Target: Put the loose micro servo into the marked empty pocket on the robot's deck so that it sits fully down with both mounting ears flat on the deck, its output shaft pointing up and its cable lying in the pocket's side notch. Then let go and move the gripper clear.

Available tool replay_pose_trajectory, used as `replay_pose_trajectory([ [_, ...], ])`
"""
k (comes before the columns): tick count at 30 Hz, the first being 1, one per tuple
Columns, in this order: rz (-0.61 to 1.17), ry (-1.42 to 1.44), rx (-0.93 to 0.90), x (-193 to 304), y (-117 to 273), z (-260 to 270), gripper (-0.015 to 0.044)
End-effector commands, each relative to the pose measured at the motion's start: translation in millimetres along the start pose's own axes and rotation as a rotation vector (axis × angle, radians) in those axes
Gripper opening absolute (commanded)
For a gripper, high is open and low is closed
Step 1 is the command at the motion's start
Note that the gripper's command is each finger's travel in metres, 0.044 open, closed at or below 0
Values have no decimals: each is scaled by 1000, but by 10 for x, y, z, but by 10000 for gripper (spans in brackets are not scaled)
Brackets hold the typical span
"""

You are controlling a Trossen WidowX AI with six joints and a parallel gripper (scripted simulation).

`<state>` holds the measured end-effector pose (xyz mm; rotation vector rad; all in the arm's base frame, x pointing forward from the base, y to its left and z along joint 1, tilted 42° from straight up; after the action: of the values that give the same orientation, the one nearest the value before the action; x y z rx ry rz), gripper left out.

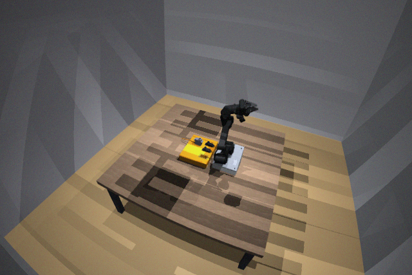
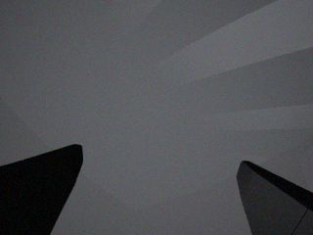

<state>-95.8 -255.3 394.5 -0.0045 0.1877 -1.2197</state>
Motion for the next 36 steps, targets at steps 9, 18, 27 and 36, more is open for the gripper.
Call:
replay_pose_trajectory([
  [9,90,120,-31,246,61,-5,440],
  [18,258,320,-96,696,228,-51,440],
  [27,424,514,-170,1107,455,-140,440],
  [36,600,723,-260,1508,774,-300,440],
])
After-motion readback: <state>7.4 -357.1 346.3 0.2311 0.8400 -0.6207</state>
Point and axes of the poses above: the point midway between the two fingers, 35 mm back from their tips, its own y axis back along the fingers, its own z axis across the jaws, x = y × z, the point moved 1 cm from there along y, back along the fingers, and after that the axes turned 11 degrees about y, right-handed, at the moved point
